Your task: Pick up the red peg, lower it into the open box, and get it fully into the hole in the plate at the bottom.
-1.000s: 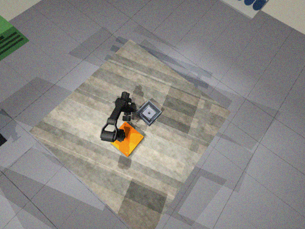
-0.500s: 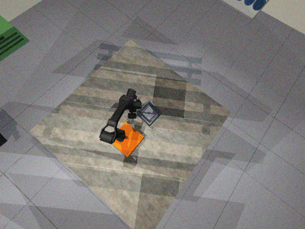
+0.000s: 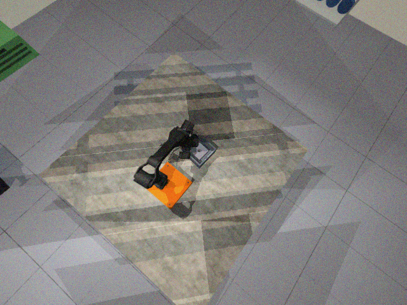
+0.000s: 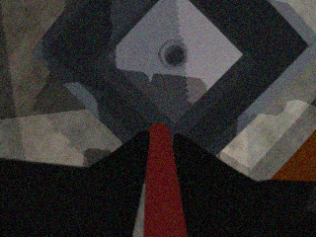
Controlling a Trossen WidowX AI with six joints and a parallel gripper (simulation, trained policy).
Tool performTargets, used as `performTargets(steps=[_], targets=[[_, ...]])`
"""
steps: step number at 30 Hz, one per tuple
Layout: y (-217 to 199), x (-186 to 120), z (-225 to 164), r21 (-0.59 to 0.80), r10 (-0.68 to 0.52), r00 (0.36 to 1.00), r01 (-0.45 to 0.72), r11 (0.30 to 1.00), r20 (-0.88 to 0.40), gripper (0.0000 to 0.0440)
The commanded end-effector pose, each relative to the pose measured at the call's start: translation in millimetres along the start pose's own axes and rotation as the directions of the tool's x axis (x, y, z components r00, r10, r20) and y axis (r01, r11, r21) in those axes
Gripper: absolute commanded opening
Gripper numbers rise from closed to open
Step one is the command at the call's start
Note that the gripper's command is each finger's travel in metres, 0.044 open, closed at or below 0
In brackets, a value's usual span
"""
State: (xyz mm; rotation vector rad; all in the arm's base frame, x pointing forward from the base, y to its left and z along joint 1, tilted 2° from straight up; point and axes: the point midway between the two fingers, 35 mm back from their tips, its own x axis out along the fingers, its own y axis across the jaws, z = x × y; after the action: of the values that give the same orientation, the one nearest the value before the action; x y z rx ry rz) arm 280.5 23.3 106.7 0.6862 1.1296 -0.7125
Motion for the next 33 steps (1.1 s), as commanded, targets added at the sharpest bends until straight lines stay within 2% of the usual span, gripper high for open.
performTargets(steps=[1,14,26,28,33], targets=[[0.0,9.2,13.8,0.023,-0.005,1.0,0.005,1.0,-0.001,0.0],[-3.7,34.8,45.2,0.094,-0.013,1.0,0.015,0.995,-0.019,0.001],[-8.6,68.0,49.5,0.102,-0.051,0.996,0.059,0.993,-0.076,0.0018],[-10.0,74.1,49.1,0.094,-0.062,0.995,0.069,0.993,-0.084,0.0043],[-12.8,84.3,50.0,0.064,-0.086,0.991,0.093,0.994,-0.098,0.0158]])
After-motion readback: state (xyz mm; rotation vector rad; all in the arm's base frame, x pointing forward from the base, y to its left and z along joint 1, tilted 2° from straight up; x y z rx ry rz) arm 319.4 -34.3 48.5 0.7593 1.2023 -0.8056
